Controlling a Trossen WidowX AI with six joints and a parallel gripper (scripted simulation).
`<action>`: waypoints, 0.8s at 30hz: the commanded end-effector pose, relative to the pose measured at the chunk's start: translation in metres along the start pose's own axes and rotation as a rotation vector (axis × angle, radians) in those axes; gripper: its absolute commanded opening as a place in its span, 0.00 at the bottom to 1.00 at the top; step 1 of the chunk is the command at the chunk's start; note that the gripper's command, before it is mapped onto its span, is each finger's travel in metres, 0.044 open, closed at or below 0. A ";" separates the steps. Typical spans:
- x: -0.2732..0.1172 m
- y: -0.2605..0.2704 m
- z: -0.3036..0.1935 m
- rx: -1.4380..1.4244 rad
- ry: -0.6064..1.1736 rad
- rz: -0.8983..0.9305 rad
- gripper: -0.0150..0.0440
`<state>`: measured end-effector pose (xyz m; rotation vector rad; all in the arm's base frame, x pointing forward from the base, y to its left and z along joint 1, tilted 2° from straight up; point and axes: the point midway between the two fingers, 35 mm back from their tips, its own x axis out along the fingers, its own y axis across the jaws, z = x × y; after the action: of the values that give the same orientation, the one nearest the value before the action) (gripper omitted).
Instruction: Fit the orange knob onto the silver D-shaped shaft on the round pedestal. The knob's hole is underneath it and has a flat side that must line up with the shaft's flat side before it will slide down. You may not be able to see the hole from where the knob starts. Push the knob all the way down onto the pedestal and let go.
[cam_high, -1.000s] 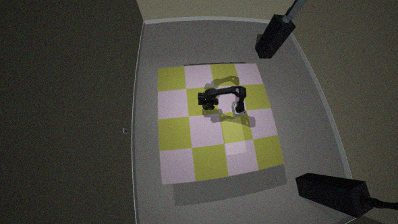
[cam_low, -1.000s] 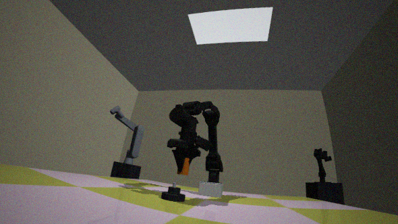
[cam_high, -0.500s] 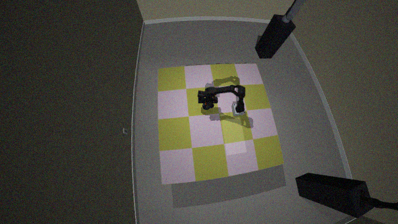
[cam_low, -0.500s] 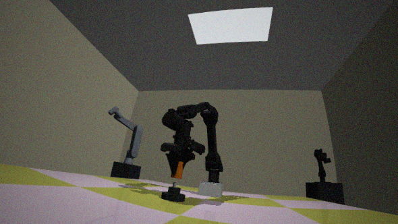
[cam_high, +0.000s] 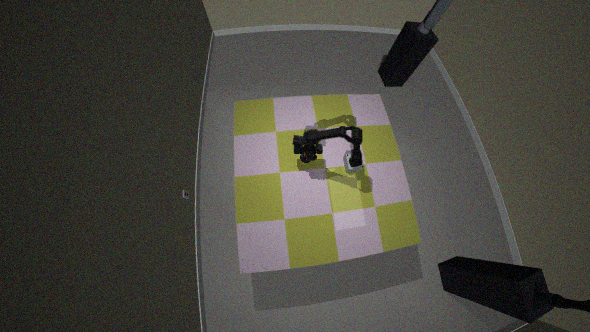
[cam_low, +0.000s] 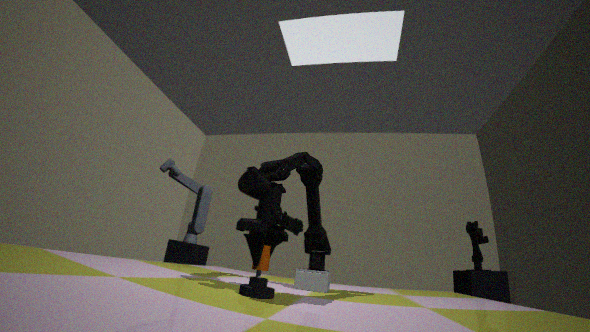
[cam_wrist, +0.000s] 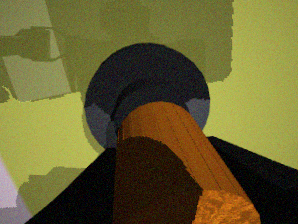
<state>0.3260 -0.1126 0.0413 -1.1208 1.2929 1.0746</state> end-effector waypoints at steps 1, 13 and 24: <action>0.001 0.000 0.000 -0.002 0.003 -0.002 0.25; 0.002 0.001 0.000 -0.002 0.003 -0.001 0.25; -0.003 0.001 0.000 -0.011 0.003 -0.001 0.25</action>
<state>0.3239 -0.1115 0.0416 -1.1208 1.2932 1.0767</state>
